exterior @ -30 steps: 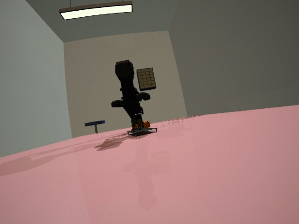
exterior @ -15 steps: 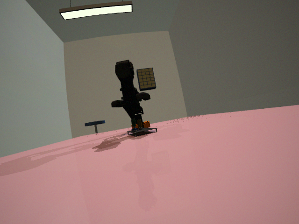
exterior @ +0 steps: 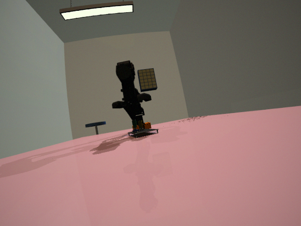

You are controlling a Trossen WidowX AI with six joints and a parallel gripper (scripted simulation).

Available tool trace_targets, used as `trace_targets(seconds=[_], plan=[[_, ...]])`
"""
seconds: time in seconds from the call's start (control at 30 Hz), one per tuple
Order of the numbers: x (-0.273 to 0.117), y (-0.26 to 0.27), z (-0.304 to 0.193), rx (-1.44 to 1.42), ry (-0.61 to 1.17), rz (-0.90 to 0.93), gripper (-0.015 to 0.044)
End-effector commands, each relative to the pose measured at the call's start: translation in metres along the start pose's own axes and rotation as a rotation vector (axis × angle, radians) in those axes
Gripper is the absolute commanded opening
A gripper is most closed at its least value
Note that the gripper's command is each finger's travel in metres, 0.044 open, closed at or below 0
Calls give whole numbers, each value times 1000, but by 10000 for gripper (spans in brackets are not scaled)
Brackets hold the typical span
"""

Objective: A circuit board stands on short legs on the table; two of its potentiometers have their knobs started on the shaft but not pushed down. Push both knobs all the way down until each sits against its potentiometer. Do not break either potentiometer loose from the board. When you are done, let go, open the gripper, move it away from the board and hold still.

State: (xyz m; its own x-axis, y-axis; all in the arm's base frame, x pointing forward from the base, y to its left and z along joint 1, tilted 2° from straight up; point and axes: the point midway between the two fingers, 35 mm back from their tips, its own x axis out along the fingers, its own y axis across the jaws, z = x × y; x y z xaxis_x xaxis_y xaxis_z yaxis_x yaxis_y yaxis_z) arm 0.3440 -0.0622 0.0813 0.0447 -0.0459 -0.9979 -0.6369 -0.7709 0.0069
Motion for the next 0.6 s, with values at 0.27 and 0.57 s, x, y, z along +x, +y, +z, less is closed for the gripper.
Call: trace_targets(seconds=[0.27, 0.57], plan=[[3, 0, 0, -5, -1, -3, 0], [4, 0, 0, -5, -1, -3, 0]])
